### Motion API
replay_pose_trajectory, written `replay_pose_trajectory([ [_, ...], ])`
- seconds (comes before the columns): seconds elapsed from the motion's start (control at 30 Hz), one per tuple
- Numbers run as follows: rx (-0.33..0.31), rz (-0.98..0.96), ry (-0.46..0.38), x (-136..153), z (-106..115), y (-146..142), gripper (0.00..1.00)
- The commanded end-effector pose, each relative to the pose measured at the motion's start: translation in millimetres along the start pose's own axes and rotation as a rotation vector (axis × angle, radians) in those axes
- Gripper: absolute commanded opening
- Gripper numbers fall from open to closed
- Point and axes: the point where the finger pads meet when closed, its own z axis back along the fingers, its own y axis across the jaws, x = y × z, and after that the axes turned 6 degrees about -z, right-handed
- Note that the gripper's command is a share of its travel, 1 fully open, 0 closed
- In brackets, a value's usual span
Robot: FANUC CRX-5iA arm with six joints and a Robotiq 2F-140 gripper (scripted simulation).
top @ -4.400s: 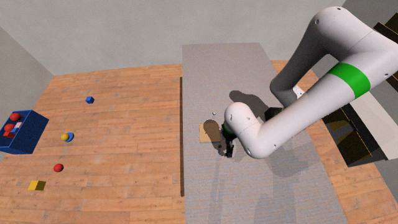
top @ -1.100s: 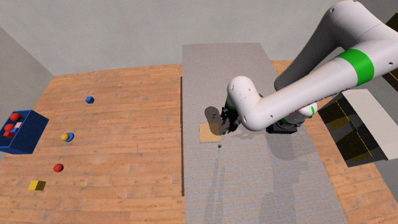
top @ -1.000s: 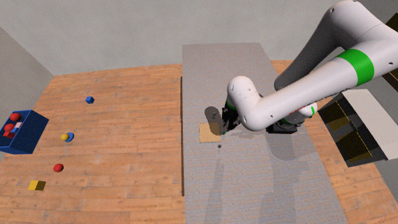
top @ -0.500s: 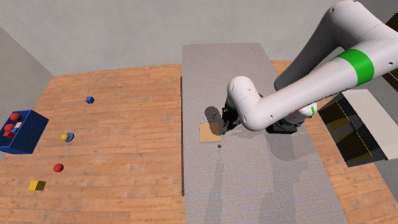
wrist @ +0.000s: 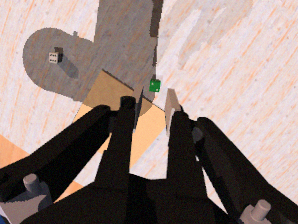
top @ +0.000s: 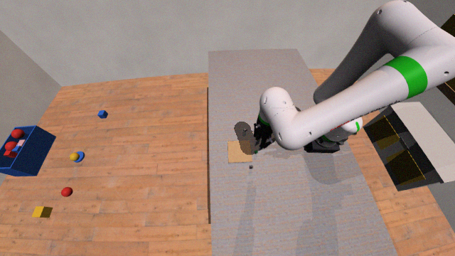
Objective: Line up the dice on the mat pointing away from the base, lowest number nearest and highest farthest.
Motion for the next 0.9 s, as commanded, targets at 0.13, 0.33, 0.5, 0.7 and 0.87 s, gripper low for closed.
replay_pose_trajectory([
  [0.13,0.000,0.000,-0.001,0,-3,0,0.19],
  [0.33,0.000,0.000,-0.001,0,-9,0,0.19],
  [0.5,0.000,0.000,-0.001,1,-16,0,0.19],
  [0.7,0.000,0.000,-0.001,1,-23,0,0.19],
  [0.87,0.000,0.000,-0.001,1,-31,0,0.19],
])
